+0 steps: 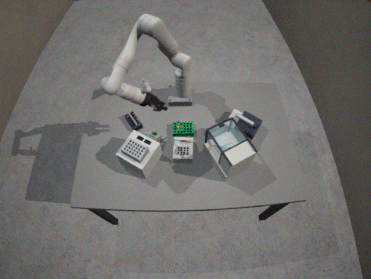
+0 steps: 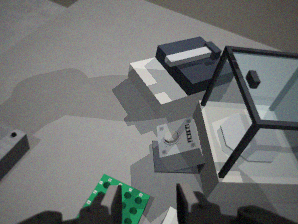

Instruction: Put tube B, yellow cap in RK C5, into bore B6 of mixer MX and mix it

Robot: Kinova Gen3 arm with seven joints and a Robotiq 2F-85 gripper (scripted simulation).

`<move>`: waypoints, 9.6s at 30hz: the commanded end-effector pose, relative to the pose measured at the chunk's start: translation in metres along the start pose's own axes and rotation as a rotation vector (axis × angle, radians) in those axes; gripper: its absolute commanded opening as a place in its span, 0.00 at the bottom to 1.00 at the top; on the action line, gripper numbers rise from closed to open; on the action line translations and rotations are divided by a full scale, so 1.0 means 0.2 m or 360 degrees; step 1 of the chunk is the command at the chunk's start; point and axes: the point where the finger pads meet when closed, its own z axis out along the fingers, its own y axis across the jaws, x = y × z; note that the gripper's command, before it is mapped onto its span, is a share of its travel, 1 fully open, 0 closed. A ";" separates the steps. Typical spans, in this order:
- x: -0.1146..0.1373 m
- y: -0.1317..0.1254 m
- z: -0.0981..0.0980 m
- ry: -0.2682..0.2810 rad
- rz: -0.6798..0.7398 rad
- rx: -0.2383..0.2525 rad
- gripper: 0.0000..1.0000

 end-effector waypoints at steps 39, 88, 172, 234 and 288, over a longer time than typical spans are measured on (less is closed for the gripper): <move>0.11 0.00 0.10 -0.0262 -0.0470 0.0263 0.42; 0.24 -0.01 0.22 -0.0560 -0.1006 0.0566 0.42; 0.19 -0.07 0.58 -0.0529 -0.2615 0.1447 0.42; -0.34 -0.23 0.98 0.0114 -0.3750 0.2053 0.42; -0.48 -0.27 1.11 0.0115 -0.3750 0.2052 0.42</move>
